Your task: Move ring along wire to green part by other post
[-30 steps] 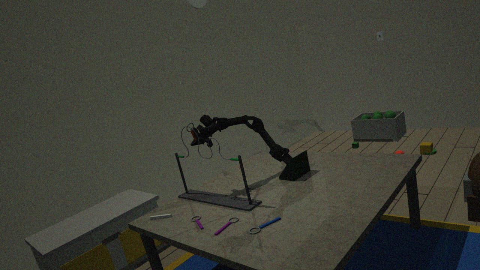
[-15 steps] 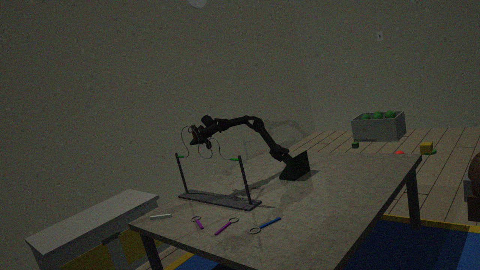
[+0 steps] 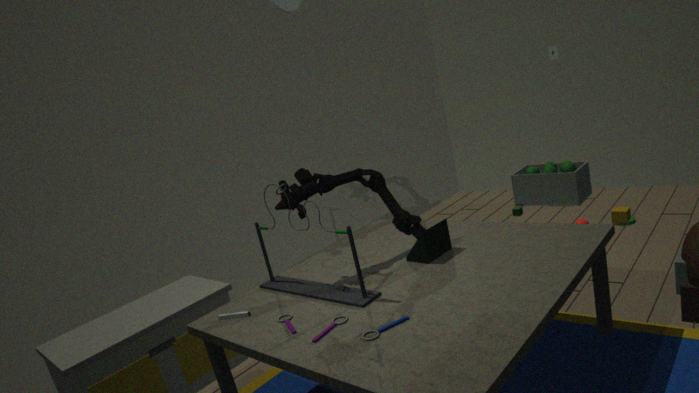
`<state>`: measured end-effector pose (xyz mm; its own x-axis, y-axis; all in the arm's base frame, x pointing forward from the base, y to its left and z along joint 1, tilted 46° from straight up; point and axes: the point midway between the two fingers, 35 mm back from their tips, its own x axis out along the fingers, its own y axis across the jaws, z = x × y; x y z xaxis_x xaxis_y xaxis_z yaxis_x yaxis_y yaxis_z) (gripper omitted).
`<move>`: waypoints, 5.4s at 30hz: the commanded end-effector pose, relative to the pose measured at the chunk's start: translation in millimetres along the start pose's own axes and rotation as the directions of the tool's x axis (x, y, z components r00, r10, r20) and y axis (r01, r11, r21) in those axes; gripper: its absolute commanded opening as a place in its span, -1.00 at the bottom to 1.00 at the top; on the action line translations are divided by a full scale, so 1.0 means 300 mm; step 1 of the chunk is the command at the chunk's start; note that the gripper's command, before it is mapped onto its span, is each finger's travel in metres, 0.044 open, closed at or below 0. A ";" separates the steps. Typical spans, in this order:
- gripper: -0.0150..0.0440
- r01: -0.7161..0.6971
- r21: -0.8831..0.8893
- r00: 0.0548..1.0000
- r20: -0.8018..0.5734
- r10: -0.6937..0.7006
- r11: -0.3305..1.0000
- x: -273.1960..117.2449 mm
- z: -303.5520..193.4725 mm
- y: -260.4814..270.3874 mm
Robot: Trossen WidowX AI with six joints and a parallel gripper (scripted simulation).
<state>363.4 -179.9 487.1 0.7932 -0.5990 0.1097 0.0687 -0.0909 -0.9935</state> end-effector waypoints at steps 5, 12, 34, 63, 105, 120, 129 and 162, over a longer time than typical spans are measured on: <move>-1.00 0.042 -0.099 0.999 0.019 -0.040 0.994 0.002 0.003 -0.007; -1.00 0.079 -0.177 0.997 0.034 -0.075 0.981 0.002 0.005 -0.018; -1.00 0.192 -0.408 0.979 0.021 -0.201 0.892 -0.031 0.013 -0.047; -1.00 0.338 -0.662 0.934 0.147 -0.326 0.669 -0.041 0.036 -0.082; -1.00 0.475 -0.842 0.846 0.355 -0.399 0.258 -0.054 0.068 -0.108; -1.00 0.468 -0.835 0.852 0.338 -0.400 0.290 -0.031 0.012 -0.096; -1.00 0.434 -0.797 0.879 0.274 -0.390 0.420 -0.003 -0.059 -0.066; -1.00 0.152 -0.329 0.985 -0.023 -0.169 0.932 0.070 -0.302 0.228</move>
<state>332.0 -264.2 439.0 0.7649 -0.5611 0.3163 -0.0274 -0.5190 -0.8543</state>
